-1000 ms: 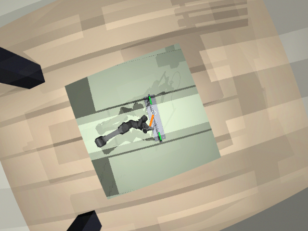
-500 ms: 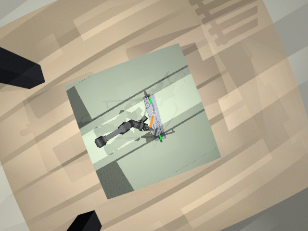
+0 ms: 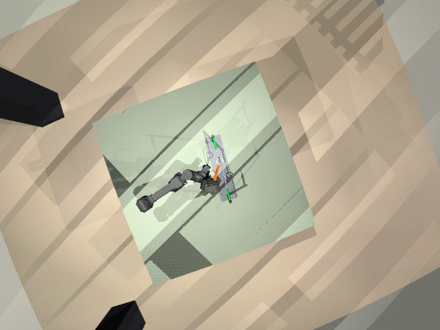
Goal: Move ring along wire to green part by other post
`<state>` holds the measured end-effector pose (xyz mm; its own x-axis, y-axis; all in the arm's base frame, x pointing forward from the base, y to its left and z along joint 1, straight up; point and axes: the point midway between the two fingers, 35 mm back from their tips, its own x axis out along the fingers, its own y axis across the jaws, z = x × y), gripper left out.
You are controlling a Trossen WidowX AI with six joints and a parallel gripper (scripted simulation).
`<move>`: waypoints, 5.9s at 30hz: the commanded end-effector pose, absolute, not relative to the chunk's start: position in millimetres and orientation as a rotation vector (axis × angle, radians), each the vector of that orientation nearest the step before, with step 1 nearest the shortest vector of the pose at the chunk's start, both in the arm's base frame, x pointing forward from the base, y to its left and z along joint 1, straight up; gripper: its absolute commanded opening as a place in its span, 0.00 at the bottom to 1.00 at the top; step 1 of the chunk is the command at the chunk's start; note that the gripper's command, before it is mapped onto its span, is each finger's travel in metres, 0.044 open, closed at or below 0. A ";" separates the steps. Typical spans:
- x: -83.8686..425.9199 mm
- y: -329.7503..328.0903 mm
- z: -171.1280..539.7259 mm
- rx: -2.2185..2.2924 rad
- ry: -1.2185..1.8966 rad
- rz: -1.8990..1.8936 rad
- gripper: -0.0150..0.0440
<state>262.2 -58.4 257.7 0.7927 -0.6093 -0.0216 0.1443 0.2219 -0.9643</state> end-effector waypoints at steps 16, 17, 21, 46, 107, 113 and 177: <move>274.8 -27.1 193.1 -0.784 0.424 -0.399 0.00; 275.1 -24.4 190.3 -0.759 0.426 -0.393 0.00; 276.4 -12.8 180.1 -0.661 0.433 -0.372 0.00; 284.3 66.7 147.3 -0.132 0.455 -0.250 0.00; 291.3 140.2 143.0 0.012 0.450 -0.216 0.00; 291.3 140.5 136.8 0.012 0.450 -0.216 0.00; 247.3 150.9 157.9 0.012 0.453 -0.216 0.53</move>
<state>247.2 151.1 156.9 0.8756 -0.2020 -0.4387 0.2061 0.9778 -0.0390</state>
